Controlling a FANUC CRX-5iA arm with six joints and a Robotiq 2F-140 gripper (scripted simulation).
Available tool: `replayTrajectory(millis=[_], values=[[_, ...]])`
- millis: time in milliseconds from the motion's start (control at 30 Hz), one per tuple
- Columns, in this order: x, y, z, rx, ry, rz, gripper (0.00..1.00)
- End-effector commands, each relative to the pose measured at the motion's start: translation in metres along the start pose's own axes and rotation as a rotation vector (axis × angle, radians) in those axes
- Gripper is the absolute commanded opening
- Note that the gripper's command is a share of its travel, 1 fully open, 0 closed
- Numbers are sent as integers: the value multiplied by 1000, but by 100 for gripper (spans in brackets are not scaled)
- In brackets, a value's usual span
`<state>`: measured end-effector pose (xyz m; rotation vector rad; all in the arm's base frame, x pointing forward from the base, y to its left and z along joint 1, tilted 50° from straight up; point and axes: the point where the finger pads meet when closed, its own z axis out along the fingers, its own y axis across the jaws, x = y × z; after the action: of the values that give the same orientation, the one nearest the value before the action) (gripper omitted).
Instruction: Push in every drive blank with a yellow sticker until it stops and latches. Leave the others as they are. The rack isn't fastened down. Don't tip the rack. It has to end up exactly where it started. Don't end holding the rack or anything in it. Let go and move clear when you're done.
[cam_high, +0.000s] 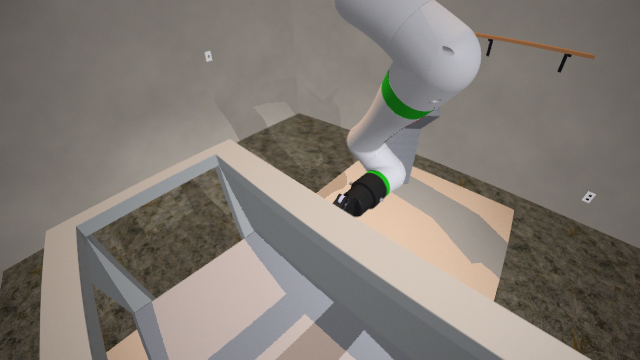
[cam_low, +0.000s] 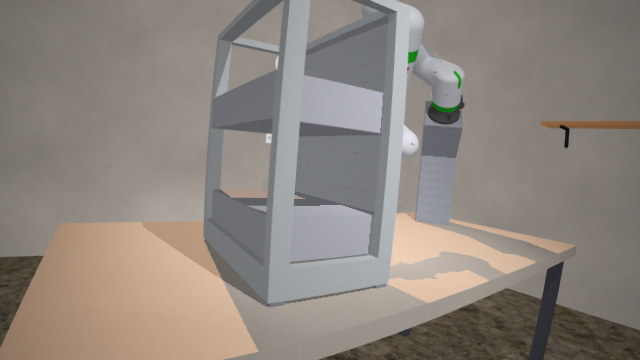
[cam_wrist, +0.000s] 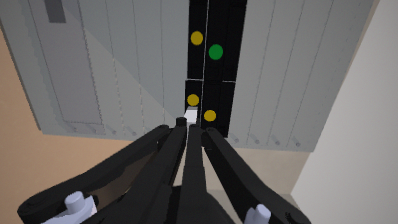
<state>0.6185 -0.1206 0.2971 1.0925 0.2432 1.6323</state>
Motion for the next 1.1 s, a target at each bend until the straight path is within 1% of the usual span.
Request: replayTrajectory(millis=[0, 333, 567, 1067], values=[[0, 0, 0, 0, 0, 0, 0], [0, 0, 2, 0, 0, 0, 0], [0, 0, 10, 0, 0, 0, 0], [0, 0, 13, 0, 0, 0, 0]])
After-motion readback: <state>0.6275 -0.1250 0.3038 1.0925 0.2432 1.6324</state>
